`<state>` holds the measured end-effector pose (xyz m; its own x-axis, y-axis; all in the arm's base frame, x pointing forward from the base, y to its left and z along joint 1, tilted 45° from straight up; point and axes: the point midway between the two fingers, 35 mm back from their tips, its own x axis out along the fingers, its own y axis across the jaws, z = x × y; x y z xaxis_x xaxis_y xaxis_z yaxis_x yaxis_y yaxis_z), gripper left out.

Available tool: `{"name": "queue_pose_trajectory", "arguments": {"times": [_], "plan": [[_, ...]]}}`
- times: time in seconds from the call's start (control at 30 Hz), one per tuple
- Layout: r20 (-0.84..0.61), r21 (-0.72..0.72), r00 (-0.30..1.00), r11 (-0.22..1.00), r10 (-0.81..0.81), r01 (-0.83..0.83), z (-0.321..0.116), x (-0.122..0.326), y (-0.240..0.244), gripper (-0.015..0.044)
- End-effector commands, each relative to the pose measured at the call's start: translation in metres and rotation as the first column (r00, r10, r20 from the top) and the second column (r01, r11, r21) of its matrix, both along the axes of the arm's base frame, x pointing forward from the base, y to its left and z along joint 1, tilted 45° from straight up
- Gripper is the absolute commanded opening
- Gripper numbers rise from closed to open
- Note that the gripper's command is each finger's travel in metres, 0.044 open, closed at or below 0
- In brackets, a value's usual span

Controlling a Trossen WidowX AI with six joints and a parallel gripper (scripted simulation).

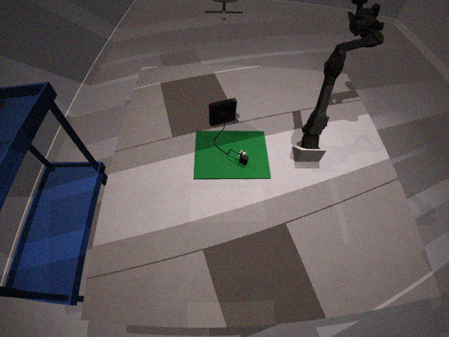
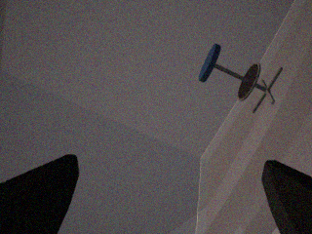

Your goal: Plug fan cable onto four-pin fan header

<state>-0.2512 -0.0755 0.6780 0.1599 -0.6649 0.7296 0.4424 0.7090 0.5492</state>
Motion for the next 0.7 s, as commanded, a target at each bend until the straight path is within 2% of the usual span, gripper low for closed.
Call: {"name": "queue_pose_trajectory", "arguments": {"times": [0.0, 0.1, 0.33, 0.67], "plan": [[0.0, 0.0, 1.0, 1.0, 0.0, 0.0, 0.0, 0.0, 0.0, 0.0426], [0.016, -0.01, 1.0, 1.0, -0.019, 0.02, 0.001, -0.006, 0.005, 0.044], [0.182, -0.1, 0.959, 0.966, -0.218, 0.239, 0.0, -0.064, 0.066, 0.044], [0.432, -0.167, 0.767, 0.794, -0.474, 0.584, -0.019, -0.125, 0.185, 0.044]]}}
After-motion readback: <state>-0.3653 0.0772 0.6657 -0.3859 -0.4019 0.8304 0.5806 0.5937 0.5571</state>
